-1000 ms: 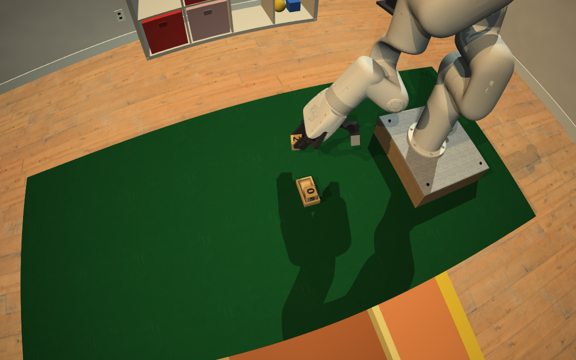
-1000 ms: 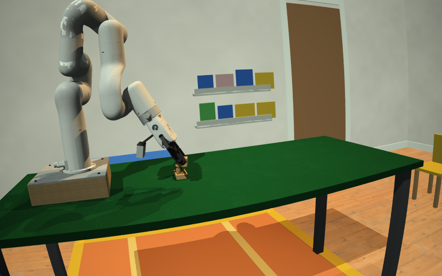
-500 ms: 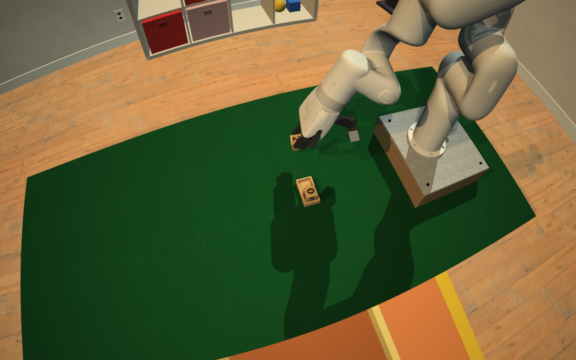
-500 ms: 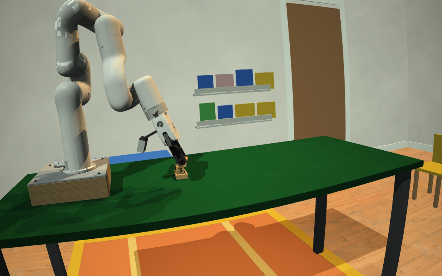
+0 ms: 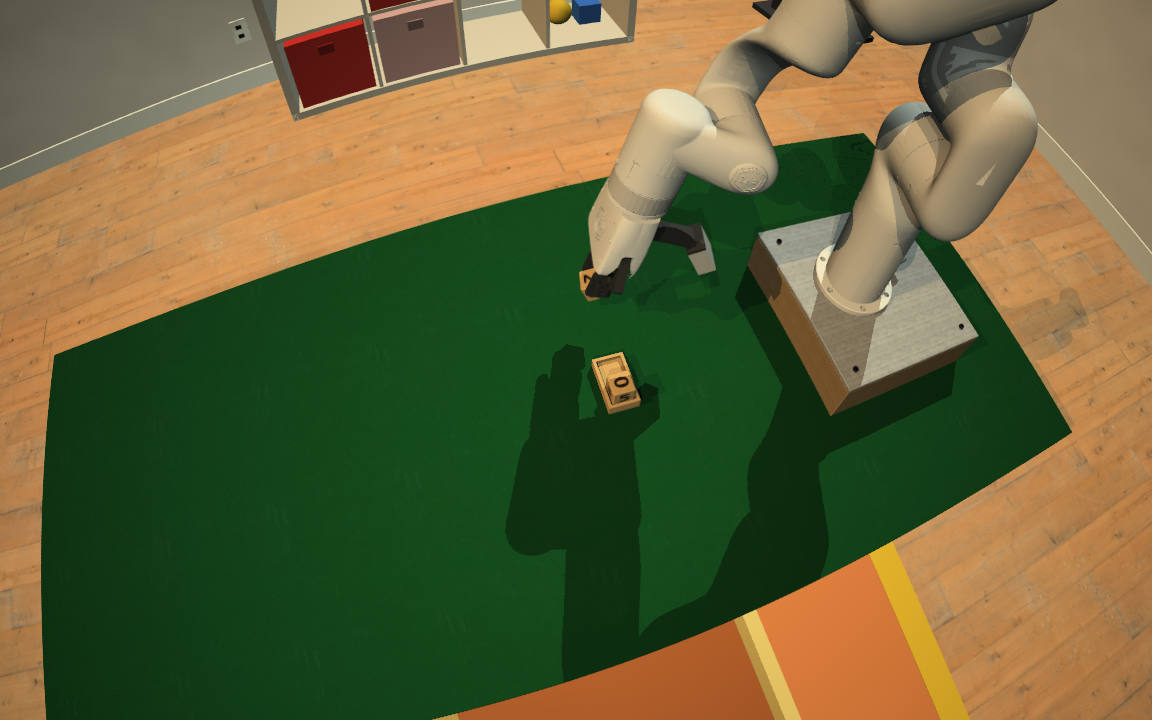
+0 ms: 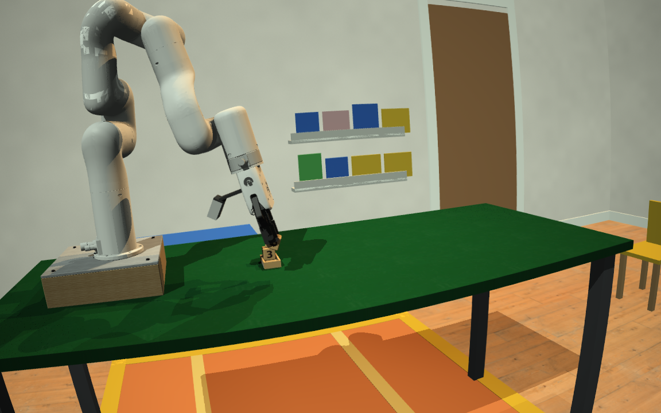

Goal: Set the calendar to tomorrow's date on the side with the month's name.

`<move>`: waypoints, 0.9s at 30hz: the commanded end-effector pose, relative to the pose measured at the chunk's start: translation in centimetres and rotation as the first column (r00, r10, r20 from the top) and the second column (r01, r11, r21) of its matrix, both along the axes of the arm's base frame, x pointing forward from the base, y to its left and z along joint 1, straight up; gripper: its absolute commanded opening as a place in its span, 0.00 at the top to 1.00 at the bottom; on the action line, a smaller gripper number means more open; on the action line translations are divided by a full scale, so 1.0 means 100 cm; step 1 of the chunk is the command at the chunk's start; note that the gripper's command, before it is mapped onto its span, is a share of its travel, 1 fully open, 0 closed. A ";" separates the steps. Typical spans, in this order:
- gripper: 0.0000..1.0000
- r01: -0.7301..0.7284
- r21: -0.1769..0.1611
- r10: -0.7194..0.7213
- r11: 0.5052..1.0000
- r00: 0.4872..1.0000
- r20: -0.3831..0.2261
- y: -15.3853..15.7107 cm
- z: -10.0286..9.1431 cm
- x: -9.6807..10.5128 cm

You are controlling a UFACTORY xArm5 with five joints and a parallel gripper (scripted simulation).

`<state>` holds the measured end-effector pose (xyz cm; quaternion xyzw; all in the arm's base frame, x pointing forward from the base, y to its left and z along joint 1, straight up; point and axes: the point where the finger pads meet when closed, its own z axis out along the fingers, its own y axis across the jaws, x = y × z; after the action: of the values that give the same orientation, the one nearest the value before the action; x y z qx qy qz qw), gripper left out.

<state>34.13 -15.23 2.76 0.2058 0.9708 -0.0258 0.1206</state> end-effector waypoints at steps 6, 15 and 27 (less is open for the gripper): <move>0.73 0.004 0.058 0.004 0.998 0.992 -0.129 -0.001 0.000 0.004; 0.73 0.014 0.107 0.013 0.994 0.971 -0.241 -0.002 0.000 0.007; 0.73 0.032 0.164 0.031 0.986 0.929 -0.369 -0.003 0.000 0.010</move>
<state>34.72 -15.40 2.76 0.2075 0.9776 0.0070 -0.0333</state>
